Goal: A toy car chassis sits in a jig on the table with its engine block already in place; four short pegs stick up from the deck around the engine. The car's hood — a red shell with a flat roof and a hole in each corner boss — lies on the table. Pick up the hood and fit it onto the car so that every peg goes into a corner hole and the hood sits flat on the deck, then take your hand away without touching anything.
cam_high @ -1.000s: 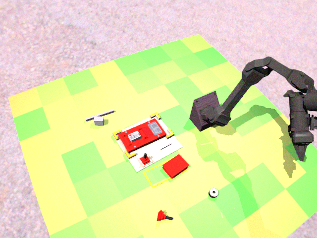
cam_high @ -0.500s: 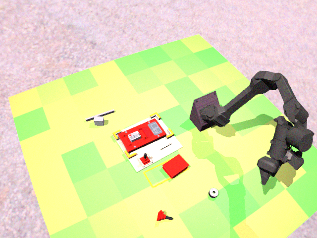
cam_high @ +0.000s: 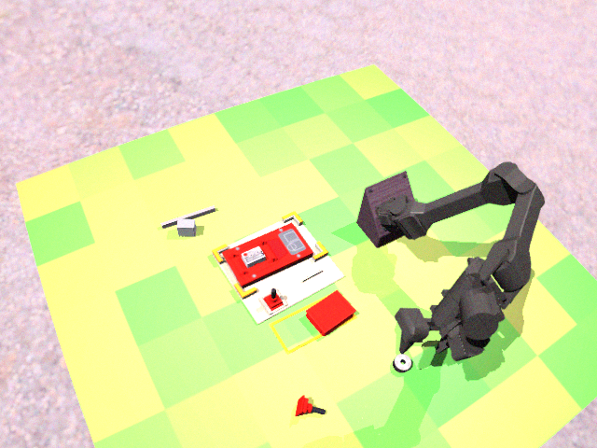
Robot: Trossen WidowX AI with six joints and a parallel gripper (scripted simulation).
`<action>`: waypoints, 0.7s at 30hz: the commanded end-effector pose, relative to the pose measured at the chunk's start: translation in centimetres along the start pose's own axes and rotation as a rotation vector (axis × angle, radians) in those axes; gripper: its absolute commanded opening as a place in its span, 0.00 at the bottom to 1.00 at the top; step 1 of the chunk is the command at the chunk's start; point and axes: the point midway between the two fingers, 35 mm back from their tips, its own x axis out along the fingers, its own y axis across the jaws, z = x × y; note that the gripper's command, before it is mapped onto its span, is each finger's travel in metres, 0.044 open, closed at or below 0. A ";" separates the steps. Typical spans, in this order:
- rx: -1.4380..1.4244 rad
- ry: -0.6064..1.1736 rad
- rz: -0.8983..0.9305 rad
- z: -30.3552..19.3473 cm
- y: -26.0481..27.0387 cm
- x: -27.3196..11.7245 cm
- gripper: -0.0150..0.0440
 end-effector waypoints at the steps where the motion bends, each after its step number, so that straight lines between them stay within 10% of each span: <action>1: 0.087 0.064 -0.001 -1.8 -1.5 1.4 1.00; 21: 1.032 0.384 0.183 -19.3 -9.4 8.9 1.00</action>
